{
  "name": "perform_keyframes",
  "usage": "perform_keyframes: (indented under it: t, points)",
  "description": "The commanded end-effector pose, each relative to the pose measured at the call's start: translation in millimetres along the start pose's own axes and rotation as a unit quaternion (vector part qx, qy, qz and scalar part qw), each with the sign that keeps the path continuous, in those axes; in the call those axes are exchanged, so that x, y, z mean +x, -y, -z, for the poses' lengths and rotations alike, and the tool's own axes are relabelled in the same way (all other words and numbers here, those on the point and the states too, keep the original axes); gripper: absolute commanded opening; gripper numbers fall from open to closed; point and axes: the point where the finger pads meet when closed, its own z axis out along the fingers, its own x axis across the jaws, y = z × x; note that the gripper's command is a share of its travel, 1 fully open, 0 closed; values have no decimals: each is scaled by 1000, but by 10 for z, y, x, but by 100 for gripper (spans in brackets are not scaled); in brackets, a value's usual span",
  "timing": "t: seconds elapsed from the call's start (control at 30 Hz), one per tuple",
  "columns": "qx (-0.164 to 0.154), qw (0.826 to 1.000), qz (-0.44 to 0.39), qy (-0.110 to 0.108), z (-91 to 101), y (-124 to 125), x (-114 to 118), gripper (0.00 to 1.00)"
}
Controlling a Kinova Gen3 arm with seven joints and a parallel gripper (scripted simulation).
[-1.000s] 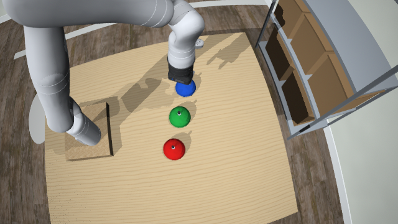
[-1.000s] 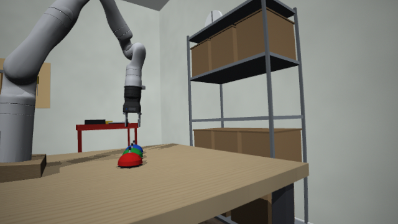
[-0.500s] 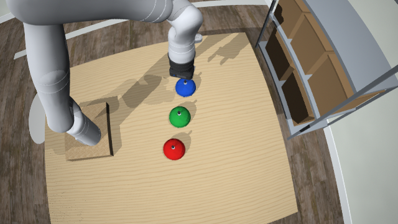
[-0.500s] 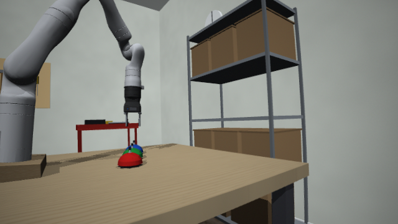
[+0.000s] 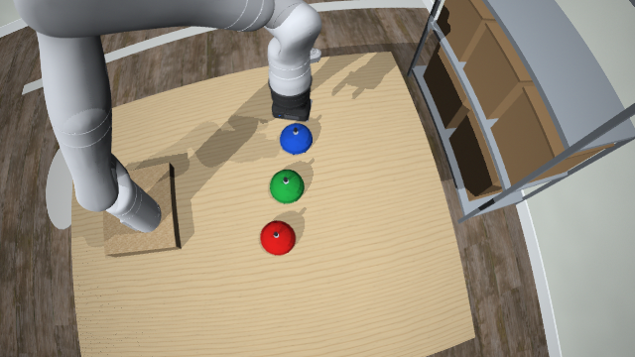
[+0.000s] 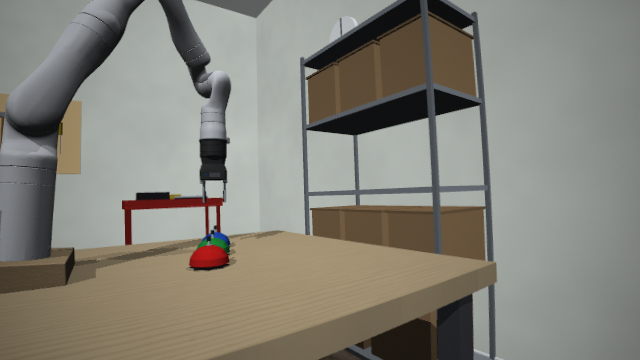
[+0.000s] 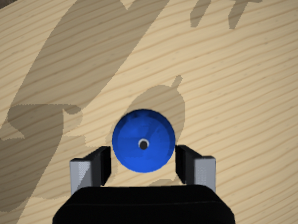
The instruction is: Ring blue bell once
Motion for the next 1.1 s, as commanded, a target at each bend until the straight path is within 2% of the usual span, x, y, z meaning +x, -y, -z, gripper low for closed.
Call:
perform_keyframes:
  t: [0.0, 0.23, 0.27, 1.07]
  points:
    - [1, 1000, 1, -1, 7, 9, 0, 100]
    - [1, 1000, 6, -3, 9, 27, 1, 100]
    - [1, 1000, 6, -3, 9, 27, 1, 17]
    - [1, 1000, 6, -3, 9, 27, 1, 17]
